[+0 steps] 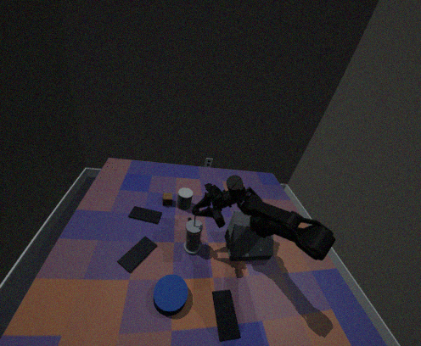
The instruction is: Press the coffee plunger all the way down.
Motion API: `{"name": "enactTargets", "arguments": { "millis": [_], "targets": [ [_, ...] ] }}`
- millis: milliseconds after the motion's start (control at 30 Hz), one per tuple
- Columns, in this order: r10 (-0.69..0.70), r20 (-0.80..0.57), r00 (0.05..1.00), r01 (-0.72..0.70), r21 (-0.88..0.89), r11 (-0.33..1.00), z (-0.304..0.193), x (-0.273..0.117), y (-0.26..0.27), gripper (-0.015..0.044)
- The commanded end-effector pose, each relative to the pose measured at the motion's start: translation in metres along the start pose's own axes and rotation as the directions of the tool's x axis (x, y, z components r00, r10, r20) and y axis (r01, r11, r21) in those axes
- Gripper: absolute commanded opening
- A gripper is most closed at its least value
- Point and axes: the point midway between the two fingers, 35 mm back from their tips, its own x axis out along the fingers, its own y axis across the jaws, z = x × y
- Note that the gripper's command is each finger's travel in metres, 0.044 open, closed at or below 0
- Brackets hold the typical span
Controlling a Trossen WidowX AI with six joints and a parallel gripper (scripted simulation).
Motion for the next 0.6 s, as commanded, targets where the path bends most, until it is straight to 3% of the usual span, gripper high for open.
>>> {"name": "enactTargets", "arguments": {
  "millis": [0, 567],
  "targets": [
    [-0.015, -0.018, 1.000, 0.015, 0.021, 1.000, -0.014, 0.005, -0.004, 0.0119],
    [-0.009, -0.007, 1.000, 0.009, 0.025, 1.000, -0.037, 0.023, -0.004, 0.0119]
  ]
}}
